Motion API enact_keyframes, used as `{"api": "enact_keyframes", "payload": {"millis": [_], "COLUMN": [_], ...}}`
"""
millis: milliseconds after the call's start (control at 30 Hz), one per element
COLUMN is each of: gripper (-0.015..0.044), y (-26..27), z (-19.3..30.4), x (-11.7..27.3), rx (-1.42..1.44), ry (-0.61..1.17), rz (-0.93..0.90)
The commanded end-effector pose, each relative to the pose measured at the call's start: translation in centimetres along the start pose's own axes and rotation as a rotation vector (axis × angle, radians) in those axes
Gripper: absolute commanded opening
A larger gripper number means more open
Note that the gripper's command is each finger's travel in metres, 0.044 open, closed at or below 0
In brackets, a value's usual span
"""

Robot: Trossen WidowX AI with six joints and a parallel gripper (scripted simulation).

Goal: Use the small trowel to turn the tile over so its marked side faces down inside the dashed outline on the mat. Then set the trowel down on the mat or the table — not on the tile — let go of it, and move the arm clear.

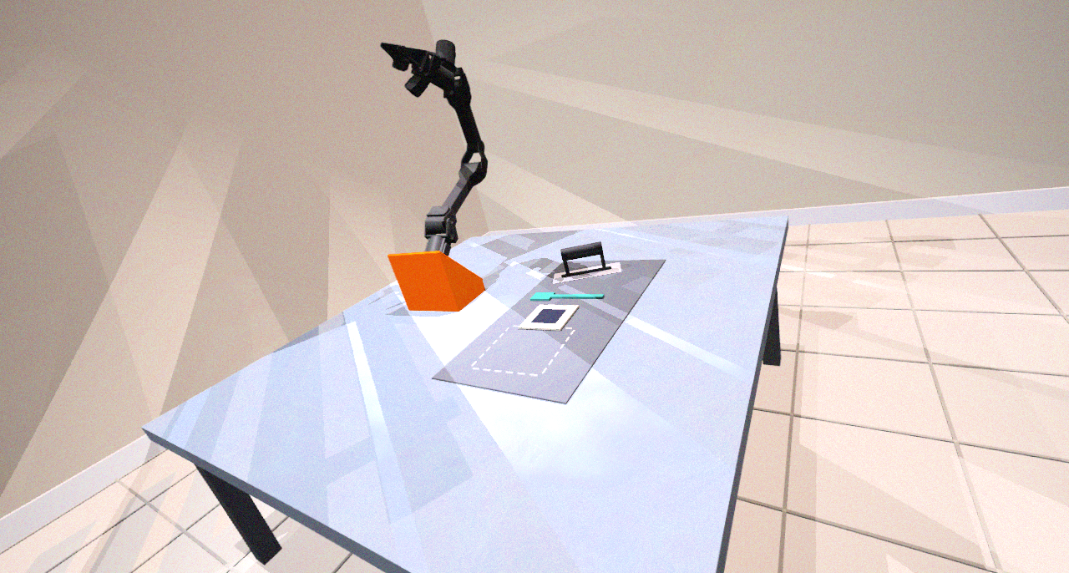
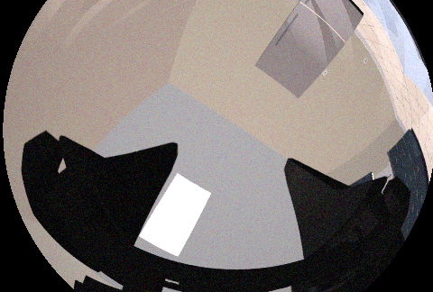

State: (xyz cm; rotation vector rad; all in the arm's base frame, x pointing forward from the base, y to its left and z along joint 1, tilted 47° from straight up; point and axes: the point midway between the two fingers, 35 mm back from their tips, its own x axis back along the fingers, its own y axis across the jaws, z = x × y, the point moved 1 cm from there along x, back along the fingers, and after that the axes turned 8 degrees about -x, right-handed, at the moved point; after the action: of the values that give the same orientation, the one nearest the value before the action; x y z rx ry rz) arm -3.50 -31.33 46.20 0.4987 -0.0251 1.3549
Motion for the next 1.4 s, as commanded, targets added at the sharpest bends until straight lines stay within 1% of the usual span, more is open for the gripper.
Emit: {"api": "enact_keyframes", "payload": {"millis": [0,333,367,667,800,1267,1367], "gripper": [0.0374,0.0111,0.01,0.01,0.0,0.0,0.0079], "y": [0.0,-0.01,-0.01,0.0,0.0,0.0,0.0], "z": [0.0,0.0,0.0,0.0,0.0,0.0,0.0], "x": [0.0,0.0,0.0,0.0,0.0,0.0,0.0], "rx": [0.0,0.0,0.0,0.0,0.0,0.0,0.0], "ry": [0.0,0.0,0.0,0.0,0.0,0.0,0.0], "rz": [0.0,0.001,0.001,0.0,0.0,0.0,0.0]}}
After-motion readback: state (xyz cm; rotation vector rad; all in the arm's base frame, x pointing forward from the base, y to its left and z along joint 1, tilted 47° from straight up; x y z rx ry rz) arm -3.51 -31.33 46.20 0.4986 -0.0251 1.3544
